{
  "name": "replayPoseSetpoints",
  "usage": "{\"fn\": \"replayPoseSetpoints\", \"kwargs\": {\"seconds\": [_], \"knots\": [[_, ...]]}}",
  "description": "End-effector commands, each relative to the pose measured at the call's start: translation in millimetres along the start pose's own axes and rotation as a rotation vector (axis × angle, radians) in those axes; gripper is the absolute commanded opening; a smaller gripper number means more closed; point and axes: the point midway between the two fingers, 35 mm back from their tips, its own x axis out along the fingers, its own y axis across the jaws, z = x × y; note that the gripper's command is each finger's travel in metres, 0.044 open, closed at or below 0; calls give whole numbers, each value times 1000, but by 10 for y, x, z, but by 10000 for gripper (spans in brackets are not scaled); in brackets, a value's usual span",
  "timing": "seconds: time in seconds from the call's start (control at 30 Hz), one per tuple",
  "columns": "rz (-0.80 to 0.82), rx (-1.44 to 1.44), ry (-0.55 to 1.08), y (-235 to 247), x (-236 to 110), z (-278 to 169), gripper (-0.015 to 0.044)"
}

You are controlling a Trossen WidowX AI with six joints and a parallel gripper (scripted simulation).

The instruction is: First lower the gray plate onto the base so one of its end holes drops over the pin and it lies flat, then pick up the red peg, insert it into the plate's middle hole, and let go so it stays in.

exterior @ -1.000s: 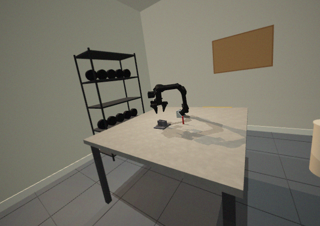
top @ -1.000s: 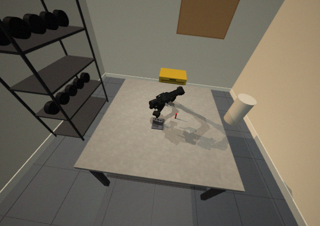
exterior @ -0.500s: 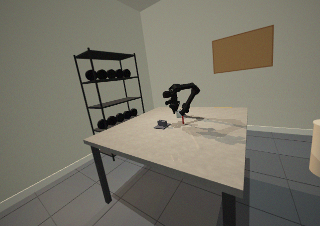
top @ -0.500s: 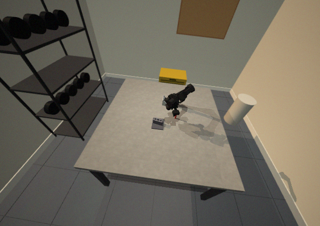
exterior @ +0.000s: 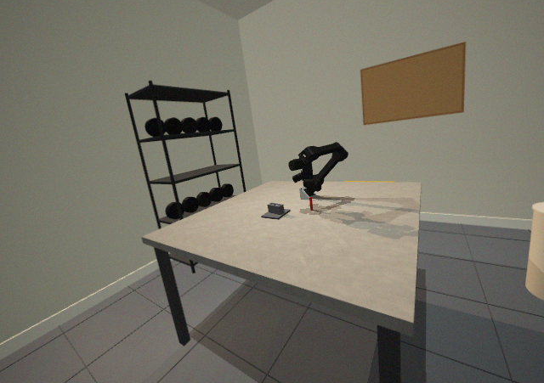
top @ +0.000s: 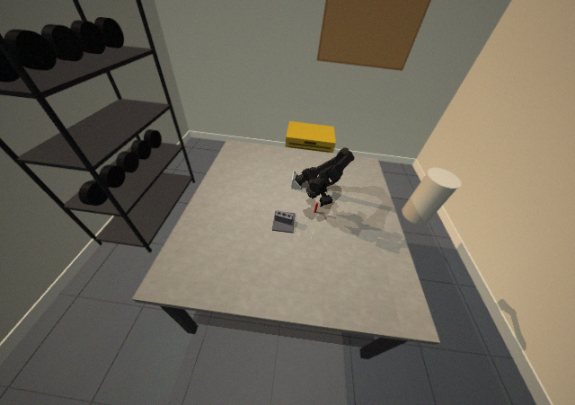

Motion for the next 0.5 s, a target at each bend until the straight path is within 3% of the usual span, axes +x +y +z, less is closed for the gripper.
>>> {"fn": "replayPoseSetpoints", "kwargs": {"seconds": [0.0, 0.47], "knots": [[5, 2, 2, 4, 53, -11, 440], [5, 2, 0, 14, 278, -5, 440]]}}
